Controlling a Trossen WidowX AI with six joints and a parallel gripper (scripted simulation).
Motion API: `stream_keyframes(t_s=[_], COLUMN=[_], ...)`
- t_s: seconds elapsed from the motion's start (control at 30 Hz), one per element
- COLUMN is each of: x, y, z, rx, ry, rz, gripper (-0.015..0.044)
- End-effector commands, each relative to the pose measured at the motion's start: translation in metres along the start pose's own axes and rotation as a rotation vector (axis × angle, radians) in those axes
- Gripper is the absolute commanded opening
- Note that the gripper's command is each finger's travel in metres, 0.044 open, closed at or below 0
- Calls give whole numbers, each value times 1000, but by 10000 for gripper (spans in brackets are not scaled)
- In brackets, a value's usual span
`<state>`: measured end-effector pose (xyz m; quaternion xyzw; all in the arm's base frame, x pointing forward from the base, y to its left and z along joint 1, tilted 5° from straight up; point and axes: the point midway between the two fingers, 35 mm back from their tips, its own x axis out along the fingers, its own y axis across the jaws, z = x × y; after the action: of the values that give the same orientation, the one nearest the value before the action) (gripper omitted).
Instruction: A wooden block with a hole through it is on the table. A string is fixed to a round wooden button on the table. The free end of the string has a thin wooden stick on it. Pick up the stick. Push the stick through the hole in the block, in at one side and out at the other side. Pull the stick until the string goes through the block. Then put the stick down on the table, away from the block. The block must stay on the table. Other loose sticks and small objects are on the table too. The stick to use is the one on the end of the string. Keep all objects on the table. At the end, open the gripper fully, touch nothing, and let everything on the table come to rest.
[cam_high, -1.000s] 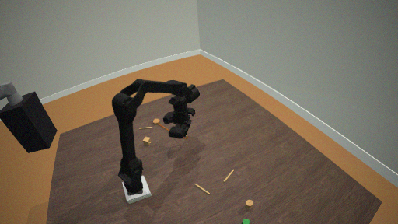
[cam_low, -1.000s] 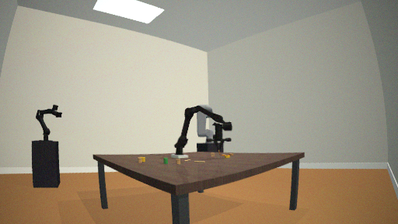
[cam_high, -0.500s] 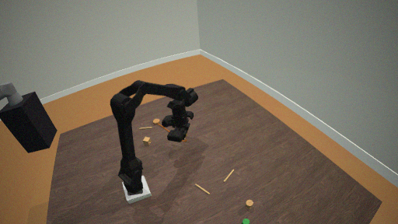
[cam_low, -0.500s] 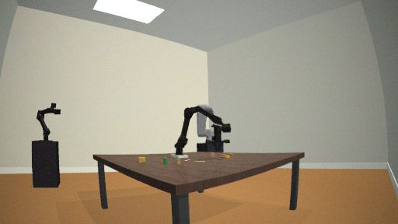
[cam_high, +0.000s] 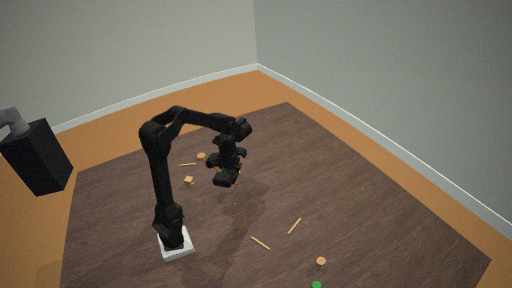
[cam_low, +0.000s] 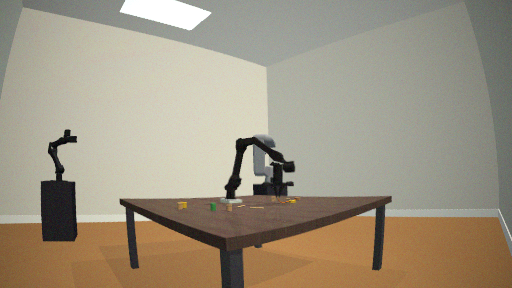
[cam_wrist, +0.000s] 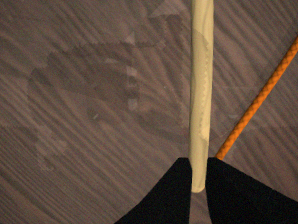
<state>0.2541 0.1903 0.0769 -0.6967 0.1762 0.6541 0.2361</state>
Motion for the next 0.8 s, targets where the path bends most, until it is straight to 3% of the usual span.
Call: stream_keyframes(t_s=[0.0,0.77], x=[2,20], y=[4,23], z=[3,13], rx=[3,3], ry=[-3,-7], rz=[-4,-3], gripper=[0,0])
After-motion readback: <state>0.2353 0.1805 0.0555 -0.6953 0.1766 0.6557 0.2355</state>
